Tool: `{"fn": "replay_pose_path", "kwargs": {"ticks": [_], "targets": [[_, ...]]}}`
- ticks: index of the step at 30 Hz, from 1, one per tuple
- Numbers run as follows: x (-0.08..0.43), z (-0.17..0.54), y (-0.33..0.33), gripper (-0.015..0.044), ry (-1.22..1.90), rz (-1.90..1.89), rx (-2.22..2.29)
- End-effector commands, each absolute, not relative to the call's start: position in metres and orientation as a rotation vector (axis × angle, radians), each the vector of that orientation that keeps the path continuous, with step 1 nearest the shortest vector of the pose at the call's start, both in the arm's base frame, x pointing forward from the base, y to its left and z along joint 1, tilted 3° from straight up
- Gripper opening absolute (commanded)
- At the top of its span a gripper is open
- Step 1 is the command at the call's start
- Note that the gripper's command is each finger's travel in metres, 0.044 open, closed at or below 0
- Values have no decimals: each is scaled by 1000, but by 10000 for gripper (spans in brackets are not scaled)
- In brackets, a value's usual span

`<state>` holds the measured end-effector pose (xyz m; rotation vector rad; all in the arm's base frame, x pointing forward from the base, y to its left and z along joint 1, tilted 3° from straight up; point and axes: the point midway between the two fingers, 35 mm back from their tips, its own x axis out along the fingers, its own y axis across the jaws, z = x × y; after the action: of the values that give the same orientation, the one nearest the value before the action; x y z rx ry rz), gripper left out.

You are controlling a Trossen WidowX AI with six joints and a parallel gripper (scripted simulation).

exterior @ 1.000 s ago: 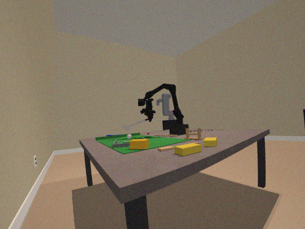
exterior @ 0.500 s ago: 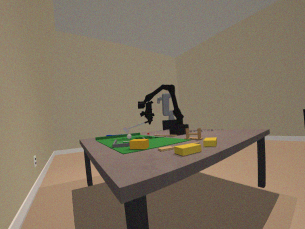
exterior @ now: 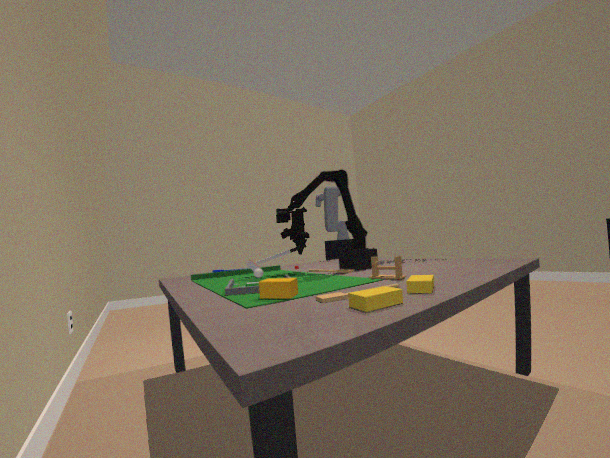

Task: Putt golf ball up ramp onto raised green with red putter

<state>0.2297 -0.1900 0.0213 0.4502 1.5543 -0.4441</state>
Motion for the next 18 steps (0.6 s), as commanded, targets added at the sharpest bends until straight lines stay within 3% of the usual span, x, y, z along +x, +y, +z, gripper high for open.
{"fn": "replay_pose_path", "kwargs": {"ticks": [1, 18], "targets": [[229, 15, -191, 0, 1551, -452, 450], [229, 9, -191, 0, 1553, -445, 450]]}}
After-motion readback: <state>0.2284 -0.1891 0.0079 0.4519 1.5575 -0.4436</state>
